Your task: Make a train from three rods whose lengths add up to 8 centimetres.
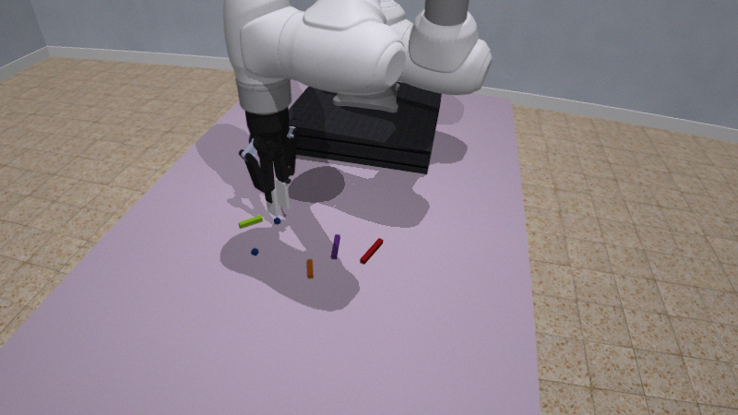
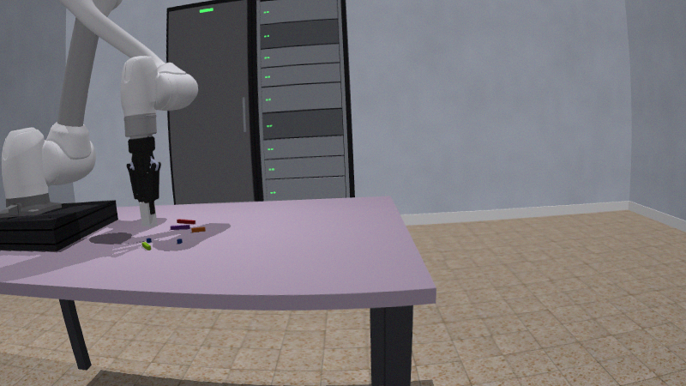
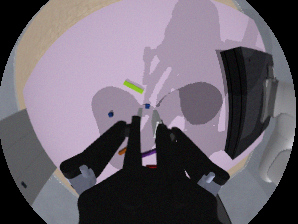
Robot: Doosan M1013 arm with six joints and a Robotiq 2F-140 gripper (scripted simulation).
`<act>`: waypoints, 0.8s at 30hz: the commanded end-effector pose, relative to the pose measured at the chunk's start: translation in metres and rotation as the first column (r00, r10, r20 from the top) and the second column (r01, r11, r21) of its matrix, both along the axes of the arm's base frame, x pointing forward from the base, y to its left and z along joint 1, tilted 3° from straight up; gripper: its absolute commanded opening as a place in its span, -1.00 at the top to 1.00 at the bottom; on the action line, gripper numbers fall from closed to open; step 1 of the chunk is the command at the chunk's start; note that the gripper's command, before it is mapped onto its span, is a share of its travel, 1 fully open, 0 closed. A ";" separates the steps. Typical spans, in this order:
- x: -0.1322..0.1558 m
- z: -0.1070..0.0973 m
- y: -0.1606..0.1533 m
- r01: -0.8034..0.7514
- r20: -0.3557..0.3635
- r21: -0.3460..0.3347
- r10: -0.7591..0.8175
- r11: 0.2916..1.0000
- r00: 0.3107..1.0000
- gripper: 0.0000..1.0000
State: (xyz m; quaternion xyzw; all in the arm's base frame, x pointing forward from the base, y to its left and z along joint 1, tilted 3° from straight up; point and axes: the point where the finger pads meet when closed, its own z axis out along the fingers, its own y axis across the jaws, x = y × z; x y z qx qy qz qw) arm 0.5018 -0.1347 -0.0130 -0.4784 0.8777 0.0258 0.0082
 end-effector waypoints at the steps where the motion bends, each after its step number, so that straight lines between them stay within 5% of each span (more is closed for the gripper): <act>1: 0.000 -0.005 0.000 0.000 0.000 0.000 0.000 1.000 1.000 0.71; 24: 0.000 -0.023 0.001 0.000 0.000 0.000 0.000 1.000 1.000 0.71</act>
